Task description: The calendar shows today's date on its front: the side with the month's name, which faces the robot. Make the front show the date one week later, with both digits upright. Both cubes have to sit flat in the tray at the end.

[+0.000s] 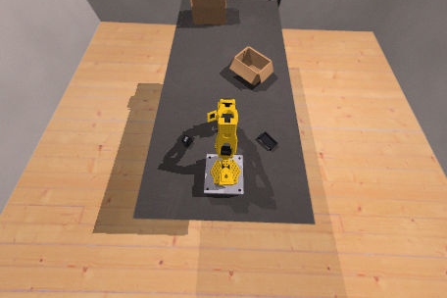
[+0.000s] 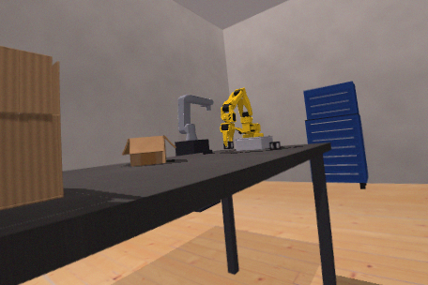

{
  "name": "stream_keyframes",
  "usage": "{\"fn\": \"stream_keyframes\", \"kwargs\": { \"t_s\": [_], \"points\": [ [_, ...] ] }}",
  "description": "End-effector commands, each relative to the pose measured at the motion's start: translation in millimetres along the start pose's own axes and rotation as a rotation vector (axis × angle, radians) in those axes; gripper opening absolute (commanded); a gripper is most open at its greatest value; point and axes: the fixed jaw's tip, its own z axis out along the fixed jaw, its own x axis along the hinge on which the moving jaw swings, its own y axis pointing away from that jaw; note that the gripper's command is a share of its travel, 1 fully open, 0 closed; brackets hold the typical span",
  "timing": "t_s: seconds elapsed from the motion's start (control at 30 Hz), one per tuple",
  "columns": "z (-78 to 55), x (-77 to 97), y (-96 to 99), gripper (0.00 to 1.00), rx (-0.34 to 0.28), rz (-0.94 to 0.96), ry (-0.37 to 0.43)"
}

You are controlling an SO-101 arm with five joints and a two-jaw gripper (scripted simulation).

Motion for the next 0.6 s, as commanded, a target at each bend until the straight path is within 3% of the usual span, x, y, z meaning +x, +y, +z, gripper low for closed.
{"fn": "stream_keyframes", "kwargs": {
  "t_s": [0.0, 0.57],
  "points": [
    [5.6, -2.3, 4.2, 0.0, -0.019, 0.003, -0.003],
    [11.5, -2.4, 4.3, 0.0, -0.019, 0.003, -0.003]
  ]
}}
